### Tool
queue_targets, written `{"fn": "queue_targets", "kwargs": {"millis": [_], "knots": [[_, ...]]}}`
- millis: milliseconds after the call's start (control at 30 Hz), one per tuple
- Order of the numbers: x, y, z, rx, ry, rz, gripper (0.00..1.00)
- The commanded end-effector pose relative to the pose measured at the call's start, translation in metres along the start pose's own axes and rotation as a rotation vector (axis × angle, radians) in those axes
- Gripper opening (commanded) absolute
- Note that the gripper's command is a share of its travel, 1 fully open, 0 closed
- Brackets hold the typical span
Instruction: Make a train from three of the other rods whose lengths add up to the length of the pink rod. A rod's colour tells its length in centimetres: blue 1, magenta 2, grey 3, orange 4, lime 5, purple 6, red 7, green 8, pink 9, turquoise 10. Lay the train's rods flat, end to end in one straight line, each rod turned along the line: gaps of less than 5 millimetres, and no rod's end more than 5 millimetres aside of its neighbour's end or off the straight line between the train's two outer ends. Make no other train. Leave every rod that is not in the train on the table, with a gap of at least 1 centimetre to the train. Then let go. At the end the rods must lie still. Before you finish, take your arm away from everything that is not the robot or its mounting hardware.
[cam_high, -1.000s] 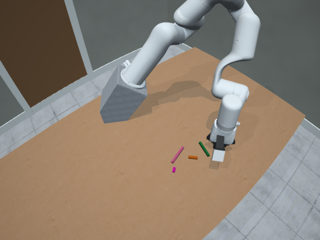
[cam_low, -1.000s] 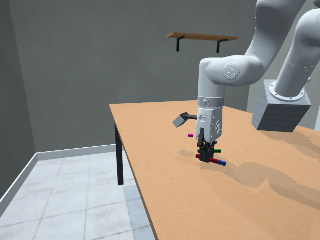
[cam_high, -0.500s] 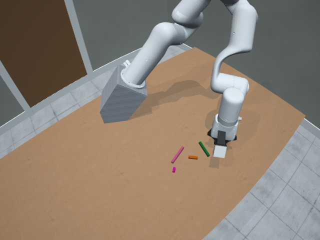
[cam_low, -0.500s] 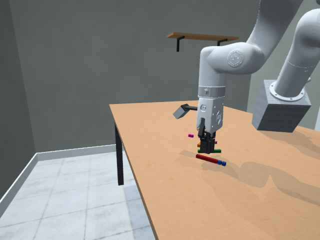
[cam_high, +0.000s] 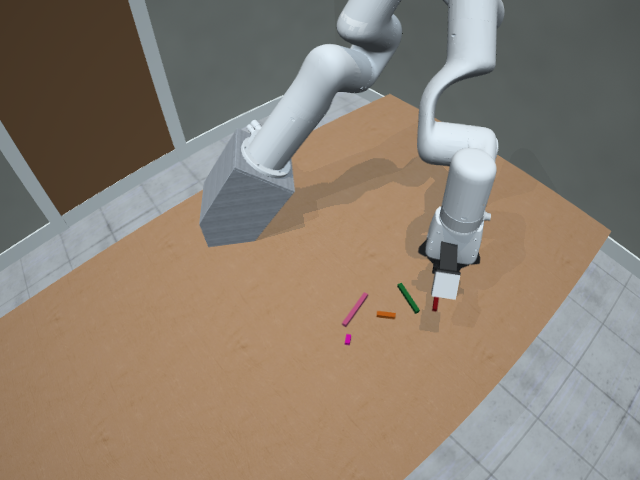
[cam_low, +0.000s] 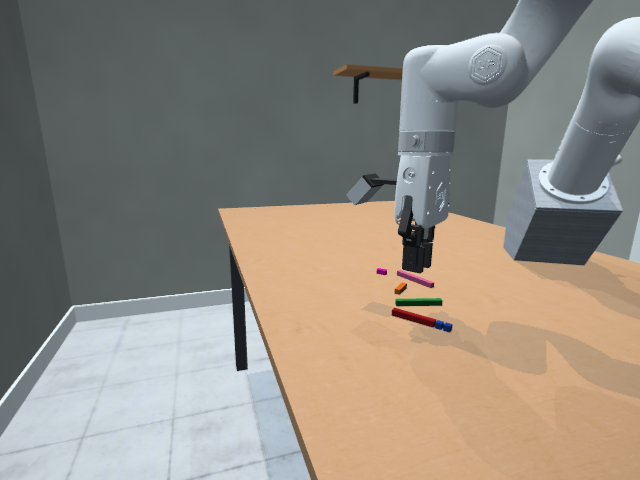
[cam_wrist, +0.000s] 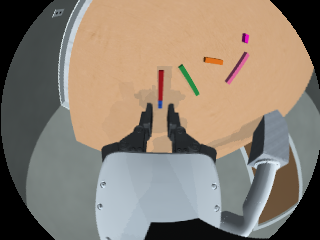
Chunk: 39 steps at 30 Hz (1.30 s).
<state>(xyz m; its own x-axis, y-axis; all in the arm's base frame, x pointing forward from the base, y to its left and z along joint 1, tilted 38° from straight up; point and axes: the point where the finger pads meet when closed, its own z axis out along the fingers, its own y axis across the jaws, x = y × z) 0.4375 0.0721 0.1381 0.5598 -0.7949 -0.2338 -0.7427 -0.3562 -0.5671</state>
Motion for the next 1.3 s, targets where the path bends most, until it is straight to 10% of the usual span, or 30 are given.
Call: {"fn": "queue_targets", "kwargs": {"millis": [0,33,900,1267], "knots": [[0.000,-0.001,-0.006,0.001,0.000,0.000,0.24],[0.000,-0.001,-0.006,0.001,0.000,0.000,1.00],[0.000,-0.001,-0.008,0.001,0.000,0.000,1.00],[0.000,-0.001,-0.054,0.001,0.000,0.000,1.00]]}}
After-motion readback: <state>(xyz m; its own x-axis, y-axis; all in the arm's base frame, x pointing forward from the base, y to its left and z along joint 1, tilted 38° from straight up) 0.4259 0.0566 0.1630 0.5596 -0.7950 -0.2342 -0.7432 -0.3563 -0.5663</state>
